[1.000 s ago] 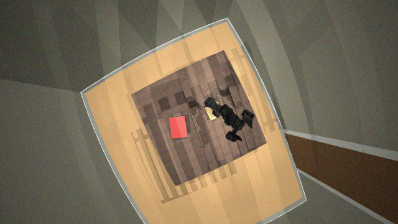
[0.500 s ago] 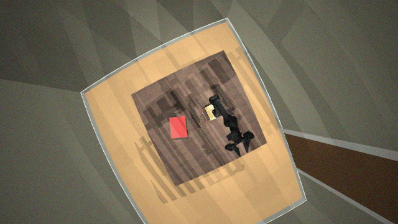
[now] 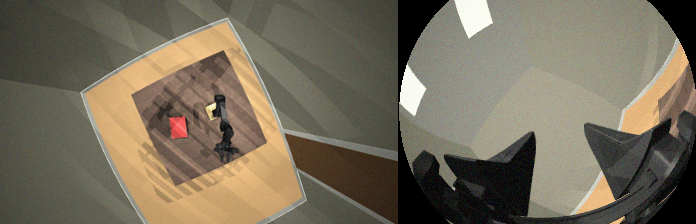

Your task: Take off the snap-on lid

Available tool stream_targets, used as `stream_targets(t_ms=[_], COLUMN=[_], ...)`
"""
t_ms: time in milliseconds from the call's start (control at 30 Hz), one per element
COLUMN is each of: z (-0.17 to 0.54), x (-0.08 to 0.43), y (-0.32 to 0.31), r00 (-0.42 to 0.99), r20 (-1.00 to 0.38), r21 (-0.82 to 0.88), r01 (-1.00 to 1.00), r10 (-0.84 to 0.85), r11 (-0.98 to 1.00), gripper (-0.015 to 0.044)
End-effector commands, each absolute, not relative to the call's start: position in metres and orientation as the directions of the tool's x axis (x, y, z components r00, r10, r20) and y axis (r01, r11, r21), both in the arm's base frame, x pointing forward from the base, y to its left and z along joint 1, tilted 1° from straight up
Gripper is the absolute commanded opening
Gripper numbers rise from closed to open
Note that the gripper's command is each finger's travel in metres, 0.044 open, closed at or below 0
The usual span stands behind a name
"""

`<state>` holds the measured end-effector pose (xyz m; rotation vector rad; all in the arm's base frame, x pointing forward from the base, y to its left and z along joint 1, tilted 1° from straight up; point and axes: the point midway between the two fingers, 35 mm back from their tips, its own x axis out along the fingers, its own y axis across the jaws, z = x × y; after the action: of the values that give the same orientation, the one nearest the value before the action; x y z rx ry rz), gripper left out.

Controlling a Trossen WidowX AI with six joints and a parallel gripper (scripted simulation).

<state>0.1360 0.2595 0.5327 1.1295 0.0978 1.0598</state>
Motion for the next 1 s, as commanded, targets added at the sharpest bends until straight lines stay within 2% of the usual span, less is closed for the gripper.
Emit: stream_targets(t_ms=[0,200,267,500,700,867,967], z=[0.490,0.411,0.402,0.310,0.252,0.190,0.174], x=[0.175,0.238,0.244,0.297,0.314,0.315,0.312], y=[0.261,0.241,0.237,0.181,0.132,0.072,0.056], r00=[0.651,0.815,0.830,0.927,0.926,0.860,0.831], r20=[0.303,0.081,0.056,-0.198,-0.351,-0.506,-0.542], r21=[0.852,0.948,0.955,0.970,0.935,0.863,0.840], r01=[-0.513,-0.241,-0.207,0.140,0.337,0.503,0.533], r10=[0.696,0.574,0.555,0.317,0.137,-0.069,-0.121], r11=[0.109,0.208,0.214,0.198,0.111,-0.050,-0.100], gripper=[0.0235,0.0235,0.0235,0.0235,0.0235,0.0235,0.0235])
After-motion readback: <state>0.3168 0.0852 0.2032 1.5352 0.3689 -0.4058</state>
